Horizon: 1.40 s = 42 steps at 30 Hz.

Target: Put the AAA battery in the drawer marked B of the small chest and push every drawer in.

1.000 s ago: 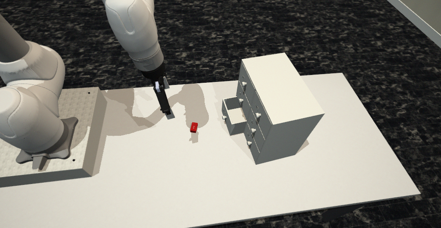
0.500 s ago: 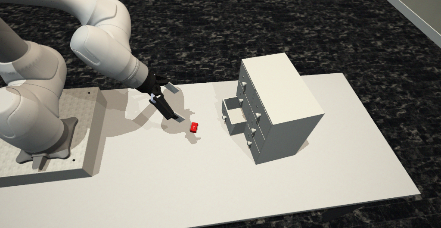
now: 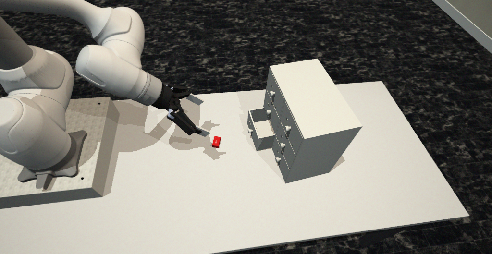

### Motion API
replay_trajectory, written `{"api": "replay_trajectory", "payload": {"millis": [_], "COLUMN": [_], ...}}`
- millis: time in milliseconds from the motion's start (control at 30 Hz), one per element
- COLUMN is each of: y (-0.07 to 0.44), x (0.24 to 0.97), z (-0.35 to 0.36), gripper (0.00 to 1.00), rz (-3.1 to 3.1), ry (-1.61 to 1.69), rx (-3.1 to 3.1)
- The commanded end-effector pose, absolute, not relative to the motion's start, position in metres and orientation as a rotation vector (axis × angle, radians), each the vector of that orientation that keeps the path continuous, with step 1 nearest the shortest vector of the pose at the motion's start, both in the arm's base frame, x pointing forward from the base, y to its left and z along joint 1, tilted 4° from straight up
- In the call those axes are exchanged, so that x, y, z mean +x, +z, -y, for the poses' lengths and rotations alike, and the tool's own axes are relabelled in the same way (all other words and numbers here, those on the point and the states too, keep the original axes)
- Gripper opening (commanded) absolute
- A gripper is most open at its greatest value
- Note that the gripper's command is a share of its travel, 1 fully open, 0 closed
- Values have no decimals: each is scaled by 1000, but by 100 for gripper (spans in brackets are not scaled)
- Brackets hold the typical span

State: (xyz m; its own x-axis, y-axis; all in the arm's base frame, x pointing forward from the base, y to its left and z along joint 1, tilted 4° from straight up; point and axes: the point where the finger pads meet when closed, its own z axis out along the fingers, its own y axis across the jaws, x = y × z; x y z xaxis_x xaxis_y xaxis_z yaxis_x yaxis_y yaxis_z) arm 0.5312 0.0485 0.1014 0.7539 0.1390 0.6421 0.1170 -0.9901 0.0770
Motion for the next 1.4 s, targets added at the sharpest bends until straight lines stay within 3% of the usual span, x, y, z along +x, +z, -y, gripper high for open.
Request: {"api": "replay_trajectory", "payload": {"millis": [0,333,567,900,1367], "y": [101,96,78,65,60], "x": [533,538,557,570,575], "z": [-47,-44,-44,-45,-45], "gripper": [100,100,100,100,100], "rz": [-232,-226,-226,-225,-224], "ry": [1107,1185,1514,1732,1812], "rx": [2930,2892,2749,2630,2581]}}
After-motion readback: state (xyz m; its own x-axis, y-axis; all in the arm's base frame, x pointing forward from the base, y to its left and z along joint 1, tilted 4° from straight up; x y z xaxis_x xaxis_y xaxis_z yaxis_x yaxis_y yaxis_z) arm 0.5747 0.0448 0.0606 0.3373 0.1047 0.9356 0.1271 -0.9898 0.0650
